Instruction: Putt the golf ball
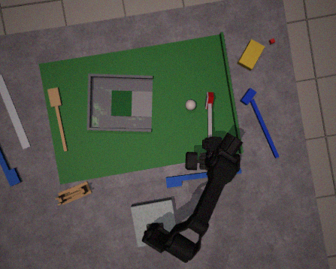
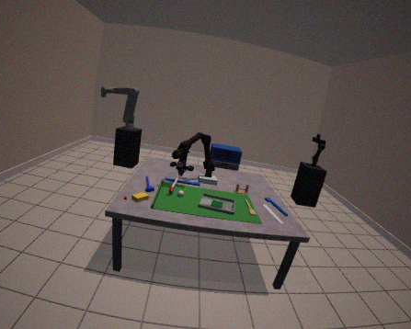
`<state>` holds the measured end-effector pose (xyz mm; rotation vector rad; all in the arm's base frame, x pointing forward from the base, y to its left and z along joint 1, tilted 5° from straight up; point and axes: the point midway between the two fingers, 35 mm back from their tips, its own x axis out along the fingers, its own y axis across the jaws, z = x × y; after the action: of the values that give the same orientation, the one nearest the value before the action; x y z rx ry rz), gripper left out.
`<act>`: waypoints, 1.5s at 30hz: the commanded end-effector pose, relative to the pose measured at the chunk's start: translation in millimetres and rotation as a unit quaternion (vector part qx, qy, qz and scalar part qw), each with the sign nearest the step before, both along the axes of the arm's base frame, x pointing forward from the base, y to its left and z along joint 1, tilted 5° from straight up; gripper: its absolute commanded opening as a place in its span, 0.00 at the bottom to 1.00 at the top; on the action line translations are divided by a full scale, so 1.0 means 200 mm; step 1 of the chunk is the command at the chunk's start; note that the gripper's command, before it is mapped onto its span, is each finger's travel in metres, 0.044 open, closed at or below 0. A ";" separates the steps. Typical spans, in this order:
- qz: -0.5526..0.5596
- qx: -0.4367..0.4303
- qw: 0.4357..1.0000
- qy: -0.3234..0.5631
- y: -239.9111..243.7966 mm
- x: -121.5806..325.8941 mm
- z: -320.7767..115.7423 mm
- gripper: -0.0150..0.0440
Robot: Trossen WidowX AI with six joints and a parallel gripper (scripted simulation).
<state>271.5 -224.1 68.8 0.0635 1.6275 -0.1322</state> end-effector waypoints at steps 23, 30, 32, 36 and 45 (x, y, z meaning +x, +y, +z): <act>0.002 0.002 1.000 -0.002 0.31 0.07 -0.02 0.25; 0.003 0.003 1.000 -0.002 0.54 0.06 -0.04 0.25; 0.003 0.003 1.000 -0.002 0.54 0.06 -0.03 0.25; 0.003 0.003 1.000 -0.002 0.54 0.07 0.02 0.25; 0.003 0.003 1.000 -0.002 0.55 0.08 0.25 0.25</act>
<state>284.8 -114.9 98.0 0.0628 1.6400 -0.1169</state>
